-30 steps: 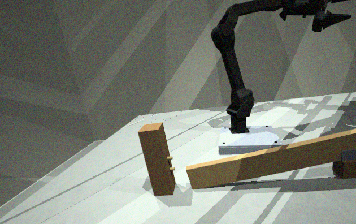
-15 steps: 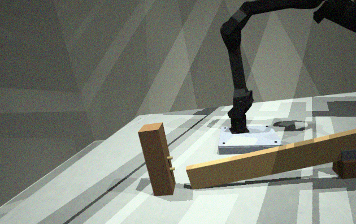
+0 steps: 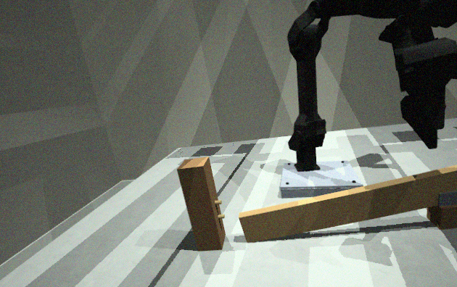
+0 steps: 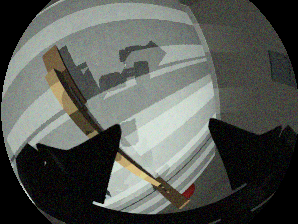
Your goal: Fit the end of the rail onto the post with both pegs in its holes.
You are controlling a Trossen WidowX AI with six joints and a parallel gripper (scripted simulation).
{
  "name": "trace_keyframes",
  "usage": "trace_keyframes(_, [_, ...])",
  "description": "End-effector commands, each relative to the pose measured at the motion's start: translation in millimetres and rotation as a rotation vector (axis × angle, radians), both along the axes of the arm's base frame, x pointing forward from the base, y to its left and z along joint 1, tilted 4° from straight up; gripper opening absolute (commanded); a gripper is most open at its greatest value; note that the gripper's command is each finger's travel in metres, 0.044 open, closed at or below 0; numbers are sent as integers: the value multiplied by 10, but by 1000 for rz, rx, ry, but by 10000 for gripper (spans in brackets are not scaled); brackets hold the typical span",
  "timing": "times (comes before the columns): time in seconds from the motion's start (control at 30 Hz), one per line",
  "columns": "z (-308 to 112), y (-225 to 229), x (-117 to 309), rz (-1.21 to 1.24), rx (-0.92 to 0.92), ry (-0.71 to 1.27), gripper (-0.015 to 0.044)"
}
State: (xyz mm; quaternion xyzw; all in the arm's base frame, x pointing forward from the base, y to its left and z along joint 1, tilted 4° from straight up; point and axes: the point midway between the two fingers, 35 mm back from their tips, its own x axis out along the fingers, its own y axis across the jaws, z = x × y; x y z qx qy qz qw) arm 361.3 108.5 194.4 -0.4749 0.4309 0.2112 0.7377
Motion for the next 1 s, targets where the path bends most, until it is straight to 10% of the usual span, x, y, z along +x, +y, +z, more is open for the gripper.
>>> trace_keyframes(0.0, [-265,-490,21,60,-83,141,440])
trace_keyframes(0.5, [-1061,-2357,-661,436,2,599,440])
trace_keyframes(0.97, [-1174,-2407,-698,454,18,605,440])
